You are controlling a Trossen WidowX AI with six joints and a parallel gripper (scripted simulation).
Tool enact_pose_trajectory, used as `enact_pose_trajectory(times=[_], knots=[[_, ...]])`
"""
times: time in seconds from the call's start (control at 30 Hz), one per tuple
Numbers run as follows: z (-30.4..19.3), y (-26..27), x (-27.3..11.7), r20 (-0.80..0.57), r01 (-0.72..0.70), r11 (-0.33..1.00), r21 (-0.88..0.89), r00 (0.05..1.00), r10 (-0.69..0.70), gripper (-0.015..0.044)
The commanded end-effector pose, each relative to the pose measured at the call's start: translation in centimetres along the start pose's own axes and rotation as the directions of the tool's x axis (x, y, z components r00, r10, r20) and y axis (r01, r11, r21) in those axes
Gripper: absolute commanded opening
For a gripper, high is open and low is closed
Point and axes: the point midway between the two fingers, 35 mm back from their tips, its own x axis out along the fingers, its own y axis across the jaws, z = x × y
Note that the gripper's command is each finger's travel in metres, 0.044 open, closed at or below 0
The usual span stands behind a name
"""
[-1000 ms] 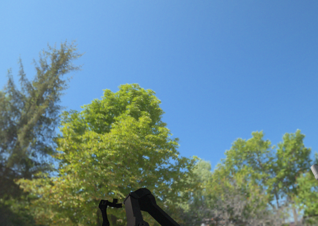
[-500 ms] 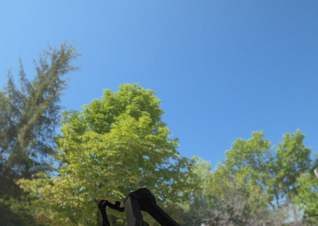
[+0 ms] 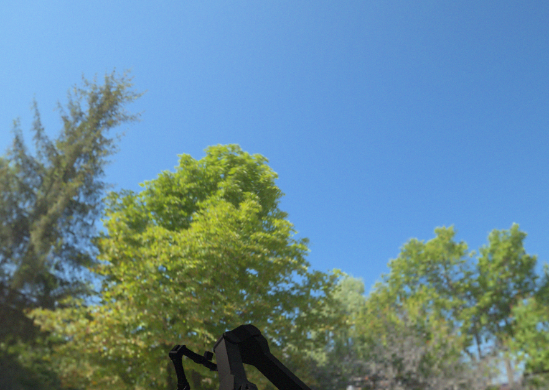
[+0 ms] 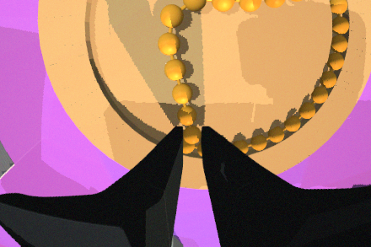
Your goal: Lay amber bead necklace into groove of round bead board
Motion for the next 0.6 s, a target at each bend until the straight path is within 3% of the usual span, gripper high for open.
enact_pose_trajectory(times=[0.0,0.57], knots=[[0.0,0.0,0.0,0.000,0.000,1.000,0.001,1.000,0.000,0.0000],[-0.5,1.0,-0.6,-0.003,-0.005,1.000,-0.005,1.000,0.005,0.0000]])
